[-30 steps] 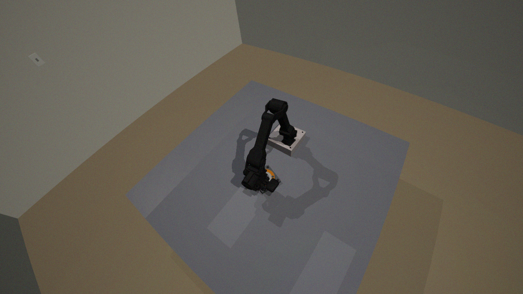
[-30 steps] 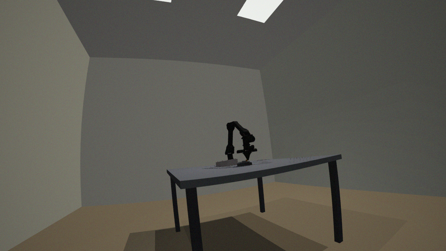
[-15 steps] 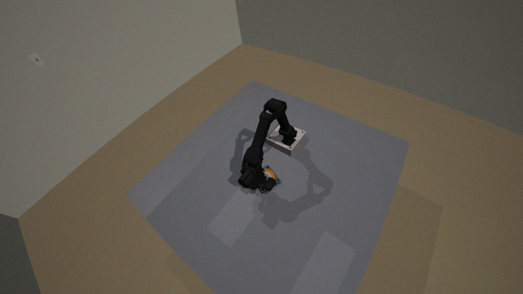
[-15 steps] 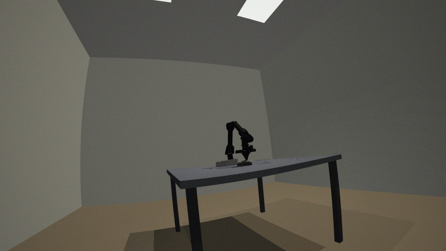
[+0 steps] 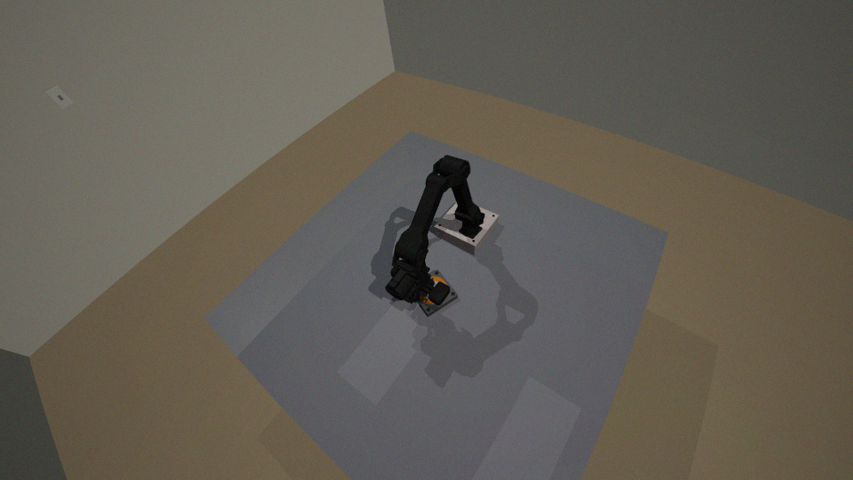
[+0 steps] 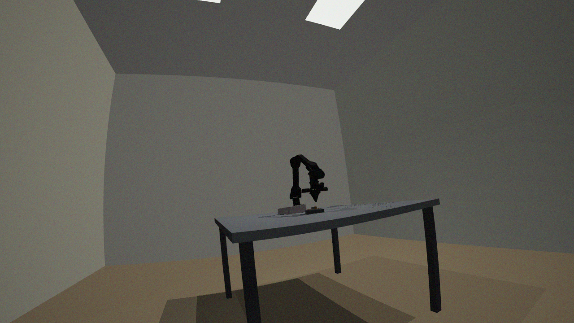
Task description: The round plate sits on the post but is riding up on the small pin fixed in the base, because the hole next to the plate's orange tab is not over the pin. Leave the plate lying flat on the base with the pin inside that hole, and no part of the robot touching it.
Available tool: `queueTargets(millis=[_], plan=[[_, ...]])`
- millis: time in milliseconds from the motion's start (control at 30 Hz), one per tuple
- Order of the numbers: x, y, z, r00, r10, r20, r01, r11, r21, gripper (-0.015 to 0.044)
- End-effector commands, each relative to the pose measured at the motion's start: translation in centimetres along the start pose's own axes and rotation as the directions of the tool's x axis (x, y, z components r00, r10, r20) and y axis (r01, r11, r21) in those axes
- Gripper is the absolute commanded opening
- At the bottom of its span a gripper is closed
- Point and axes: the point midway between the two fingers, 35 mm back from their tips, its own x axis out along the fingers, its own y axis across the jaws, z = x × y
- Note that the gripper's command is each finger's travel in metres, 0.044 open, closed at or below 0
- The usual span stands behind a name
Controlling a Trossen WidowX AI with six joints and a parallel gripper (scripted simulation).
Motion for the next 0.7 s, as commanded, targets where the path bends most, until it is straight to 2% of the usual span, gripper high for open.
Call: queueTargets(millis=[0,33,667], plan=[[-1.33,0.00,-0.07,1.000,-0.002,0.017,0.002,1.000,0.003,0.0000],[-0.42,0.01,-0.03,1.000,0.000,0.006,0.000,1.000,-0.001,0.0000],[-0.42,0.01,-0.03,1.000,0.000,0.006,0.000,1.000,-0.001,0.0000]])
